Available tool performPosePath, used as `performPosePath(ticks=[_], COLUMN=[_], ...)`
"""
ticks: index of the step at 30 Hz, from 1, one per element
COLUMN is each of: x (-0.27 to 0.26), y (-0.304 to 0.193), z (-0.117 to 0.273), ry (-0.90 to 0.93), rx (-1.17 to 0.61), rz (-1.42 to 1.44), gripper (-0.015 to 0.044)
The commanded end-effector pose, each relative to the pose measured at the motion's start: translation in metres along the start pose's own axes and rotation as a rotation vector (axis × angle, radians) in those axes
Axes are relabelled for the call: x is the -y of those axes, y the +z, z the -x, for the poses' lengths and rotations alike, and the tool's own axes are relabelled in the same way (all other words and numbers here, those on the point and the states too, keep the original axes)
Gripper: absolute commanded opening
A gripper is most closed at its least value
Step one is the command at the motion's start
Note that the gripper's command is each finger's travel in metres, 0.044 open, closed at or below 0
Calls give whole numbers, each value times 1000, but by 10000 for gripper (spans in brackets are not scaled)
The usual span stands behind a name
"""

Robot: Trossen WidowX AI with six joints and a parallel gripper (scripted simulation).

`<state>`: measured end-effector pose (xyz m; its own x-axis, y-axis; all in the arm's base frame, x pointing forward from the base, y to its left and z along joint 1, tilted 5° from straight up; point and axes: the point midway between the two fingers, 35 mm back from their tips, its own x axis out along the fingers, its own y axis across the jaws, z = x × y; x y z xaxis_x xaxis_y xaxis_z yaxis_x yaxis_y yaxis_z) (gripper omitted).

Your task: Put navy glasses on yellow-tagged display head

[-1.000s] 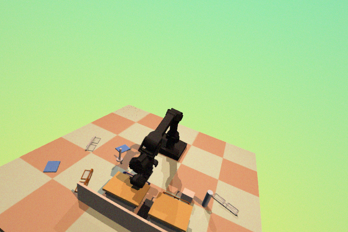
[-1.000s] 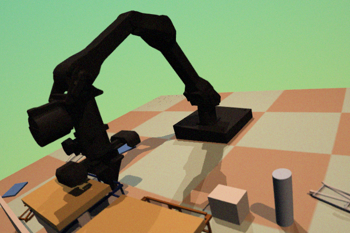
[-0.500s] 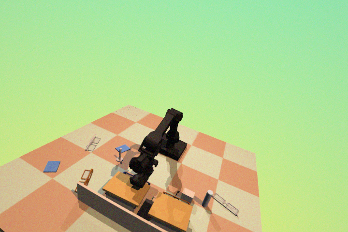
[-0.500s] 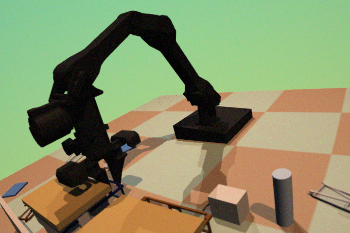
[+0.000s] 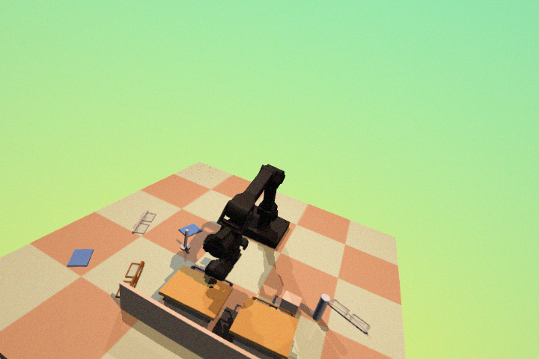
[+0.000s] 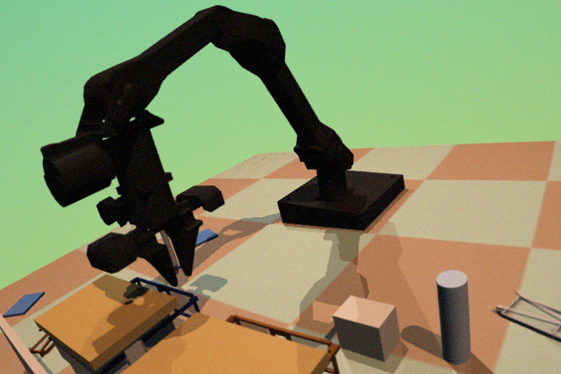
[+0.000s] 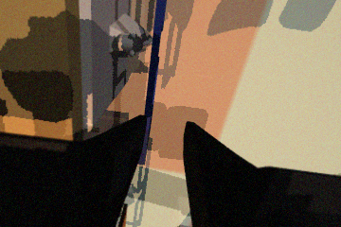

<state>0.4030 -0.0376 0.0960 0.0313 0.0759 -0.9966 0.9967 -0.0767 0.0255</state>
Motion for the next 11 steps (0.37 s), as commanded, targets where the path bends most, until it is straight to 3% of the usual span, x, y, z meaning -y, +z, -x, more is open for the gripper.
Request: performPosePath(ticks=[1, 11], x=[20, 46], y=[0, 0], z=[6, 16], ry=[2, 0], rx=[-2, -1], rz=[2, 2], gripper=[107, 107])
